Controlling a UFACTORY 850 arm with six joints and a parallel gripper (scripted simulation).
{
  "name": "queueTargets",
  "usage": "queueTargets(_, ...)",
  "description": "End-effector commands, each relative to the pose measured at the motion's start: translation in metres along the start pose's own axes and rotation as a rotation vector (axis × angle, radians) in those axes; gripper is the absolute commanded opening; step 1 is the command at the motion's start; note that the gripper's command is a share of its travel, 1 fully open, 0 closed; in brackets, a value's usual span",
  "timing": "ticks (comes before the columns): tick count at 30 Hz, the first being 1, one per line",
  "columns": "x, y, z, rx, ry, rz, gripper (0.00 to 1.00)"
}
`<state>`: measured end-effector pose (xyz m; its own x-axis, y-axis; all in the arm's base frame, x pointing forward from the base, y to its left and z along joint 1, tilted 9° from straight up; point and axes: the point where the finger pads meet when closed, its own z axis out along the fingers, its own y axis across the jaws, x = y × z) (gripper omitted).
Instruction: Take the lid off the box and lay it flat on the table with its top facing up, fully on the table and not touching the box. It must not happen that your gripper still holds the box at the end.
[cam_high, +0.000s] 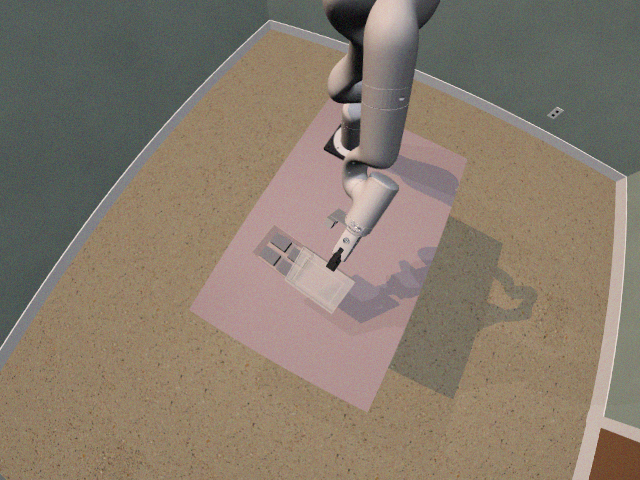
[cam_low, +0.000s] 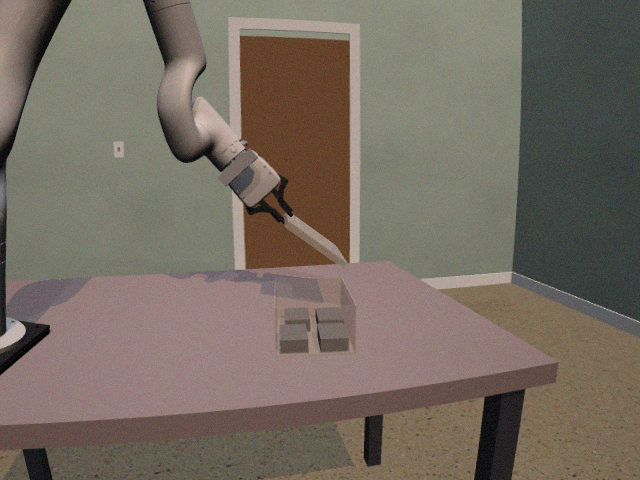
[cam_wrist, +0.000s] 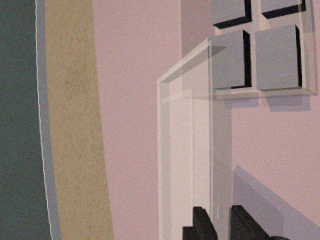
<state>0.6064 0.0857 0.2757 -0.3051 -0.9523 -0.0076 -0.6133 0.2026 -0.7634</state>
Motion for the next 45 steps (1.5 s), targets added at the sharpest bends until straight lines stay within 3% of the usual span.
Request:
queueTargets(1,-0.015,0.001,-0.002,0.001,0.002,0.0,0.0)
queueTargets(24,-0.065,0.009,-0.009,0.001,0.002,0.0,0.0)
queueTargets(45,-0.074,0.011,-0.011,0.001,0.002,0.0,0.0)
